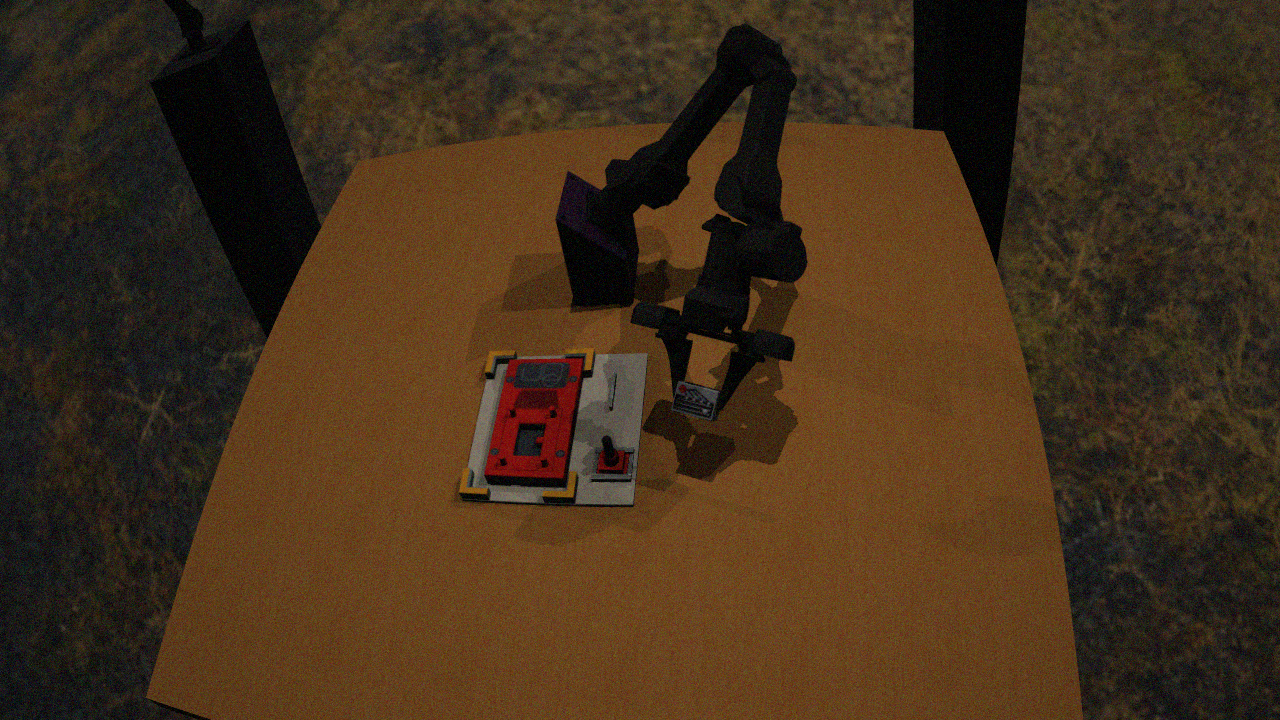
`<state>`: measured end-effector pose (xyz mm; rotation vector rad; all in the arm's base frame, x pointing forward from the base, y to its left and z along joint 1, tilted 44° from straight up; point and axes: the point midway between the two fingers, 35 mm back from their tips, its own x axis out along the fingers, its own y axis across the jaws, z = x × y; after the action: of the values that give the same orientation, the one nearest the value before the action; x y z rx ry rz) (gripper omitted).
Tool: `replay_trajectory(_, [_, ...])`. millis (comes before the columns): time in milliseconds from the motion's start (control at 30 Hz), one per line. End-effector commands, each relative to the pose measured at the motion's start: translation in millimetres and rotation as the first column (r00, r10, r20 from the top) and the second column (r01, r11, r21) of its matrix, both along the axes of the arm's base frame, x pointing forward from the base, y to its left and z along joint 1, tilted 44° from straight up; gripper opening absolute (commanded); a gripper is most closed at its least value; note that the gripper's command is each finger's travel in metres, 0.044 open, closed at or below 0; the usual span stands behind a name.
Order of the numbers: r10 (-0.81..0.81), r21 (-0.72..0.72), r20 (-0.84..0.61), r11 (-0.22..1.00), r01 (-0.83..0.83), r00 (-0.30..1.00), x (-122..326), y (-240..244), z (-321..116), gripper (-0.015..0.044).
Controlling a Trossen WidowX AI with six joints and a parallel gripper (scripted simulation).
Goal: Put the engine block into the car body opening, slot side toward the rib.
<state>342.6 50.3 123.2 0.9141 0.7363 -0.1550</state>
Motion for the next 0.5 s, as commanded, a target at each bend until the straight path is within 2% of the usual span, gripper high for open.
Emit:
replay_trajectory(0, [-0.022, -0.004, 0.011, 1.000, 0.022, 1.000, 0, 6, -7, 0.0000])
replay_trajectory(467, [-0.022, -0.002, 0.011, 1.000, 0.022, 1.000, 3, 24, -26, 0.0000])
